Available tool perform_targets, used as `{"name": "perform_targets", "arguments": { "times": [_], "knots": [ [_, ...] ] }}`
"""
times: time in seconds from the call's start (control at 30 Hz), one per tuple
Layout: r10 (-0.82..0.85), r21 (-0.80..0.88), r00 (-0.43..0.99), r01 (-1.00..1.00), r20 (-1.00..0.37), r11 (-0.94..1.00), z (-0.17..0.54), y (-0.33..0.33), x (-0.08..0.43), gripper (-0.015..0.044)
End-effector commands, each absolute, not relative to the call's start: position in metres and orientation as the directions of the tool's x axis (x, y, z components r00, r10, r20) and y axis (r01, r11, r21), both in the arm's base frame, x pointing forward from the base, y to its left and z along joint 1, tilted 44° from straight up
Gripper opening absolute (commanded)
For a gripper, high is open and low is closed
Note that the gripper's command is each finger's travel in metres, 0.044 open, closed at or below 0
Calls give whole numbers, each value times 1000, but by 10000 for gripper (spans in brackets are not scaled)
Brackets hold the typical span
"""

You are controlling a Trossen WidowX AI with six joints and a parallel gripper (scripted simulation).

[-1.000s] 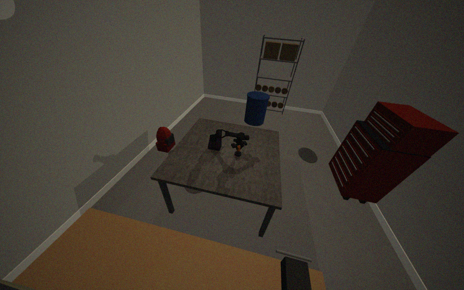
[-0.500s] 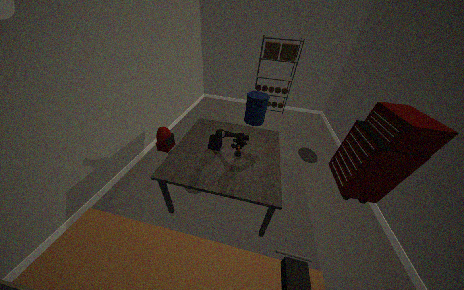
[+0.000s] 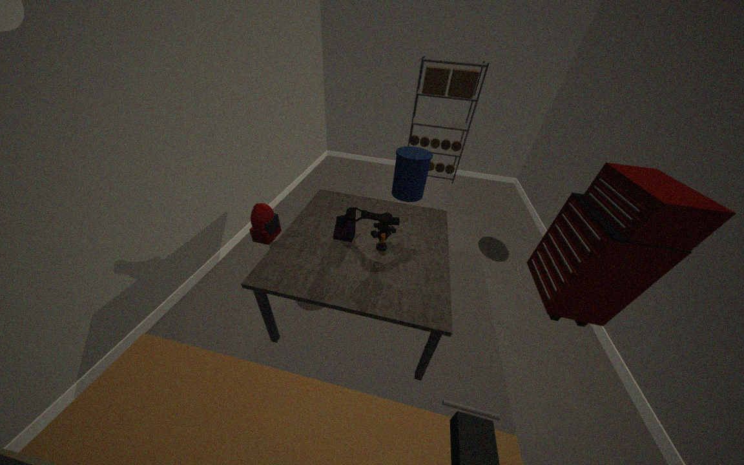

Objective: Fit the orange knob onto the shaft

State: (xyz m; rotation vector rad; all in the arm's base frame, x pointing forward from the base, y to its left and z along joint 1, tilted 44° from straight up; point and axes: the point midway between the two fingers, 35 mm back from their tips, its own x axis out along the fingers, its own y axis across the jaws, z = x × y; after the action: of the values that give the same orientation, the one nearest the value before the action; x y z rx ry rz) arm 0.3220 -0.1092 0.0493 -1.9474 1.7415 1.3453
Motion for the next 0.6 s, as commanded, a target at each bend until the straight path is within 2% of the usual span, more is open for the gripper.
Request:
{"name": "perform_targets", "arguments": {
  "times": [0.0, 0.13, 0.3, 0.57],
  "knots": [
    [-686, 403, -109, -870, -719, -284, 52, -107, 323, 0],
    [-686, 417, -109, -857, -719, -301, 52, -107, 323, 0],
    [-686, 507, -109, -758, -719, -411, 51, -106, 323, 0],
    [-686, 512, -109, -751, -719, -417, 49, -108, 322, 0]
  ]
}}
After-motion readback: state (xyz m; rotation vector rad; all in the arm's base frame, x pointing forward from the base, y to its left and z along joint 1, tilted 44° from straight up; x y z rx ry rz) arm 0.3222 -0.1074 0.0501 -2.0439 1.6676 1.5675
